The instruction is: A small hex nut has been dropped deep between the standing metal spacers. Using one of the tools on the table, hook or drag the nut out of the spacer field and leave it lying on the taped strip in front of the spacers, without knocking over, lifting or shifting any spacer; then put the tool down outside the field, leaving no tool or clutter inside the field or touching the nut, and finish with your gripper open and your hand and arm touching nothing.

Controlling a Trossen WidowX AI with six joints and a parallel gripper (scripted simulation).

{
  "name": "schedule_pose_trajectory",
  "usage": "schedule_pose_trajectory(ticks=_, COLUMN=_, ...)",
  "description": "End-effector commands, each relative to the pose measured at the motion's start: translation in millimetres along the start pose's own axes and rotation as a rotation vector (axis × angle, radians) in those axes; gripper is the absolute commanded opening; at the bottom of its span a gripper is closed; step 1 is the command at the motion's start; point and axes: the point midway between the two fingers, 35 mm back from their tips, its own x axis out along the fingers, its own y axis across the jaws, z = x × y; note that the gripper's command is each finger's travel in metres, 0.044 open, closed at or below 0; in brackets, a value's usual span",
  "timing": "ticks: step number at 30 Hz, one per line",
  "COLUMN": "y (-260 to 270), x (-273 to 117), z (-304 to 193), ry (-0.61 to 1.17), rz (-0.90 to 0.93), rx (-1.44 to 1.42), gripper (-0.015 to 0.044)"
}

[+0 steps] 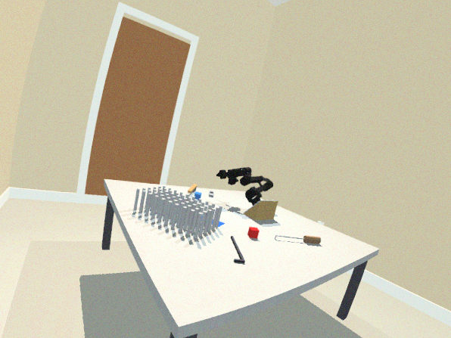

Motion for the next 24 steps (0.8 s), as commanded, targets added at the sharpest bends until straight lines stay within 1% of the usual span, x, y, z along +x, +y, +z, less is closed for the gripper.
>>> schedule_pose_trajectory(ticks=1, y=-1.9, x=0.5, z=-1.7, ry=0.005, rz=-0.005, rx=-0.022, gripper=0.0426)
schedule_pose_trajectory(ticks=2, y=-7.9, x=1.9, z=-6.9, ry=0.021, rz=-0.020, rx=-0.086, gripper=0.0440)
schedule_pose_trajectory(ticks=7, y=-76.0, x=8.6, z=-47.1, ry=0.207, rz=-0.161, rx=-0.696, gripper=0.0440)
schedule_pose_trajectory(ticks=13, y=-176.1, x=-2.3, z=-67.7, ry=0.534, rz=-0.318, rx=-1.396, gripper=0.0440)
schedule_pose_trajectory(ticks=16, y=-226.9, x=-16.1, z=-64.6, ry=0.747, rz=-0.384, rx=-1.710, gripper=0.0440)
schedule_pose_trajectory(ticks=19, y=-275.1, x=-35.3, z=-52.7, ry=1.001, rz=-0.440, rx=-1.988, gripper=0.0440)
schedule_pose_trajectory(ticks=24, y=-342.6, x=-76.9, z=-17.0, ry=1.521, rz=-0.495, rx=-2.330, gripper=0.0440)
